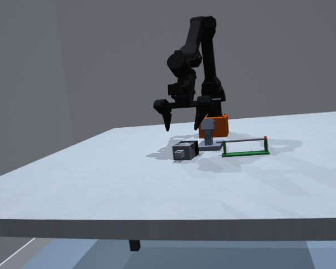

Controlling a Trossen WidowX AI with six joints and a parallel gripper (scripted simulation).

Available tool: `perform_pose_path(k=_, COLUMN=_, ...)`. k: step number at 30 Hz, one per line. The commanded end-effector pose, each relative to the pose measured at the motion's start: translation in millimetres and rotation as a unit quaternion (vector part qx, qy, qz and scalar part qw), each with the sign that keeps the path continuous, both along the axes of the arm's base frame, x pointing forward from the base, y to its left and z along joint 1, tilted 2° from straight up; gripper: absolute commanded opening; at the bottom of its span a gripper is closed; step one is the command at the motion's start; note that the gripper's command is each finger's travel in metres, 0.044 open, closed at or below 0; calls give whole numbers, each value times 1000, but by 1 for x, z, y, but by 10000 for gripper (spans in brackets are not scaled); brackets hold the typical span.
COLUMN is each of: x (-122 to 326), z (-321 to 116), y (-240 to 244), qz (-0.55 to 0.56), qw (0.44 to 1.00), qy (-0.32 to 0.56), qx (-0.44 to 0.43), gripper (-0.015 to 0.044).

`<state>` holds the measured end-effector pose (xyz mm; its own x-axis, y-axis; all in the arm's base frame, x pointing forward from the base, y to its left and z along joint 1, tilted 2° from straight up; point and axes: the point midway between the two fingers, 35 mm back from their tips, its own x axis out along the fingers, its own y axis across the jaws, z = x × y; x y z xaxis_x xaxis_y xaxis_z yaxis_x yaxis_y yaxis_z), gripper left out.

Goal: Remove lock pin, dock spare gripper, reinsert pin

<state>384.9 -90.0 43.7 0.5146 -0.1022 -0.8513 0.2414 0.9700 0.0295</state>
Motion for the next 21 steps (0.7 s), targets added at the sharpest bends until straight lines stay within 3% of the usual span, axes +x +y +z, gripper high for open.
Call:
perform_pose_path(k=1, x=-6, z=-24, y=1, qz=-4, qw=1000, qy=10, qx=2, gripper=440)
perform_pose_path(k=21, x=-5, z=-53, y=2, qz=-4, qw=1000, qy=10, qx=2, gripper=440)
